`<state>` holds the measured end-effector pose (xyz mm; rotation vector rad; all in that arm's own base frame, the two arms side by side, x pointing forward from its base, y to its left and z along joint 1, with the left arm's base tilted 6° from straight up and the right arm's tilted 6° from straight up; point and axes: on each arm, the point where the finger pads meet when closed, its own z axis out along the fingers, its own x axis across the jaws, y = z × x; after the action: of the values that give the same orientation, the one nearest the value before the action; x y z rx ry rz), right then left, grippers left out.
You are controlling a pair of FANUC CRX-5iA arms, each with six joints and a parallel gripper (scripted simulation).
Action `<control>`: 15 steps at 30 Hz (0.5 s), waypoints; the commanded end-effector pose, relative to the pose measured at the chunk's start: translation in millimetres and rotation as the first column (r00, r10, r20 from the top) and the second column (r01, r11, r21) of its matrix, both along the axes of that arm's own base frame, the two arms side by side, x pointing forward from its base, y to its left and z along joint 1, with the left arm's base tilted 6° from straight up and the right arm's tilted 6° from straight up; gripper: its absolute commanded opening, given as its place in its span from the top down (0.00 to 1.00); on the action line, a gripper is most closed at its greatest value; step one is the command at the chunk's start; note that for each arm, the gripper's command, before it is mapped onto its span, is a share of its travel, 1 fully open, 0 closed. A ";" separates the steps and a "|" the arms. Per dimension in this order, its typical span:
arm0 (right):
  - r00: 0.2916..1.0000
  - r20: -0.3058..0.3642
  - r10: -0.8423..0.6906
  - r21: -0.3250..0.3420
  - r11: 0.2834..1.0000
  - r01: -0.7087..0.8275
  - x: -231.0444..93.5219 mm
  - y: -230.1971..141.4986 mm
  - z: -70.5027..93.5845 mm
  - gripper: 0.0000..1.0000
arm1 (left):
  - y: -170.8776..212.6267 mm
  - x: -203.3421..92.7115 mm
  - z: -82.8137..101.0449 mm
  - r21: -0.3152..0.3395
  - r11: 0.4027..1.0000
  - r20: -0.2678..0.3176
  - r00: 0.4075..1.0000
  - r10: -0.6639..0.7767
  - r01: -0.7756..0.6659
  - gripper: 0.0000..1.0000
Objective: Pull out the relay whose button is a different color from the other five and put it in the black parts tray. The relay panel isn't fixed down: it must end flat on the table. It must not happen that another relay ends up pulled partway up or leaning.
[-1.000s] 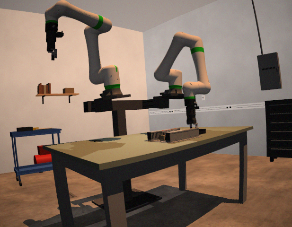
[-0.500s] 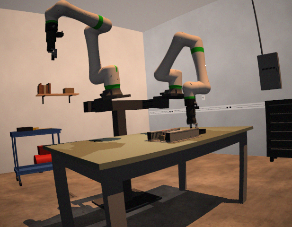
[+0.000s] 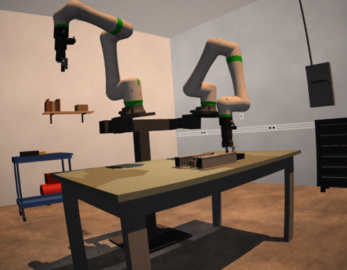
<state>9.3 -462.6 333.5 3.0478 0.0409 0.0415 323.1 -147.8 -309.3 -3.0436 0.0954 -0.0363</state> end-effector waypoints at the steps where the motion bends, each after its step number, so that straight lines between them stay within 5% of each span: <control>1: 1.000 0.000 0.000 -0.002 1.000 0.000 -0.2 -0.2 0.9 0.00 | -0.4 0.5 1.1 -0.001 1.000 0.001 1.000 0.000 0.000 0.02; 15: 1.000 0.000 0.000 -0.002 1.000 0.000 -0.2 -0.2 0.9 0.00 | -0.8 0.4 5.5 -0.001 1.000 0.001 1.000 0.000 0.000 0.02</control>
<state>9.3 -462.6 333.5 3.0478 0.0409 0.0415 323.0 -148.2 -304.8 -3.0436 0.0952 -0.0363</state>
